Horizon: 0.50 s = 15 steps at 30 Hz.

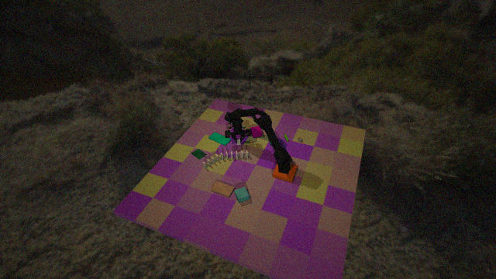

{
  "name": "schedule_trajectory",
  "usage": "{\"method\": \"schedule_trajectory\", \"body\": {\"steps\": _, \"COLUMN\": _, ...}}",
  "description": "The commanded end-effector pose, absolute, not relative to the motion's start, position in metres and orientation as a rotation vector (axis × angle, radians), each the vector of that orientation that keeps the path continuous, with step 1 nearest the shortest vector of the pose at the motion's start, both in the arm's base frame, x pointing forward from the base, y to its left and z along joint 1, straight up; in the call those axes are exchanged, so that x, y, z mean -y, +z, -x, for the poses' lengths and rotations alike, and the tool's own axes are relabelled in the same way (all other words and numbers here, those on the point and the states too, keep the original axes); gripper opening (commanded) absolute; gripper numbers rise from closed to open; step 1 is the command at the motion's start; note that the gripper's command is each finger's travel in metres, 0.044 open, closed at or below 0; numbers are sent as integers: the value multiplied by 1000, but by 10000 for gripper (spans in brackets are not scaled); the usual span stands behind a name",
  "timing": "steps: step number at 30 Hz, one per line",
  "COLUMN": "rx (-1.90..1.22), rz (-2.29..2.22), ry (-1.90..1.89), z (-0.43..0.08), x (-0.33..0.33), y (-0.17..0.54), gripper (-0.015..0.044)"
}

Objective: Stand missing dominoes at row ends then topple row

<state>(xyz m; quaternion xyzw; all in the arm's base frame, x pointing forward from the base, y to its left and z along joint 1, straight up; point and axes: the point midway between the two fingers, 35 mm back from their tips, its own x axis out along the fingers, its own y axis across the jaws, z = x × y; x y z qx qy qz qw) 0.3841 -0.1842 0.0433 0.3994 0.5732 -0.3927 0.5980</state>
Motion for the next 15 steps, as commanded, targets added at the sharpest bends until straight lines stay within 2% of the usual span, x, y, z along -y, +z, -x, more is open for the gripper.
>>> {"method": "schedule_trajectory", "body": {"steps": 1, "rx": -1326, "rz": -927, "ry": -915, "z": -384, "x": 185, "y": 43, "gripper": 107}}
{"method": "schedule_trajectory", "body": {"steps": 8, "rx": -1325, "rz": -927, "ry": -915, "z": -386, "x": 185, "y": 51, "gripper": 107}}
{"method": "schedule_trajectory", "body": {"steps": 15, "rx": -1314, "rz": -927, "ry": -910, "z": -387, "x": 186, "y": 137, "gripper": 107}}
